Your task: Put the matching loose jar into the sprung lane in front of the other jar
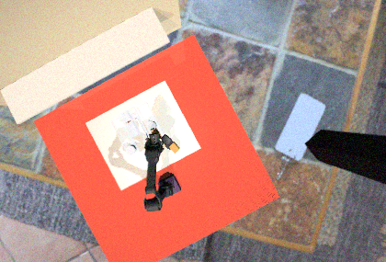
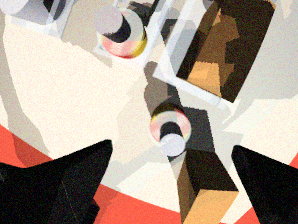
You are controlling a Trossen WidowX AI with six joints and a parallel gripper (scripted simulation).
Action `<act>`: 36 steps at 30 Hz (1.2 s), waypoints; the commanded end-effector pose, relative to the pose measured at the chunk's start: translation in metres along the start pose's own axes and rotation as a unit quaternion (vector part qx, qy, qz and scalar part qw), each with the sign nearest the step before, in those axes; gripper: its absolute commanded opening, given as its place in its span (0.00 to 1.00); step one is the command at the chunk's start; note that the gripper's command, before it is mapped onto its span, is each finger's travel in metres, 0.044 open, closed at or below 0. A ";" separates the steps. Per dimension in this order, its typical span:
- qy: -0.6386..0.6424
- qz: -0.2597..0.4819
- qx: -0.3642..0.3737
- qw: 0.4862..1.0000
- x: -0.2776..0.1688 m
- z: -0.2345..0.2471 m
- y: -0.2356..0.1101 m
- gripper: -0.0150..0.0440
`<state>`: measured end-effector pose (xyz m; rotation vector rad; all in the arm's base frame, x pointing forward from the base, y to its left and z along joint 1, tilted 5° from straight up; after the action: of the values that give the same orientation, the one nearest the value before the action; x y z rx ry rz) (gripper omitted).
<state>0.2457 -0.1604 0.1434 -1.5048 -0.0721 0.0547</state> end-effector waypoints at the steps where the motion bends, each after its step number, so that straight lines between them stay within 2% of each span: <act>1: 0.000 0.002 -0.001 1.000 0.000 0.000 0.013 1.00; 27: 0.000 0.002 0.000 1.000 -0.001 0.001 0.049 1.00; 36: 0.000 0.002 0.000 1.000 -0.001 0.001 0.049 0.60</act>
<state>0.2454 -0.1565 0.0946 -1.5032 -0.0738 0.0605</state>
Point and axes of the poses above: the point midway between the two fingers, 35 mm back from their tips, its own y axis out along the fingers, its own z axis across the jaws, x = y × z, the point moved 9 cm from there along -y, back along the fingers, and after that the axes turned 6 degrees about y, right-handed, at the moved point
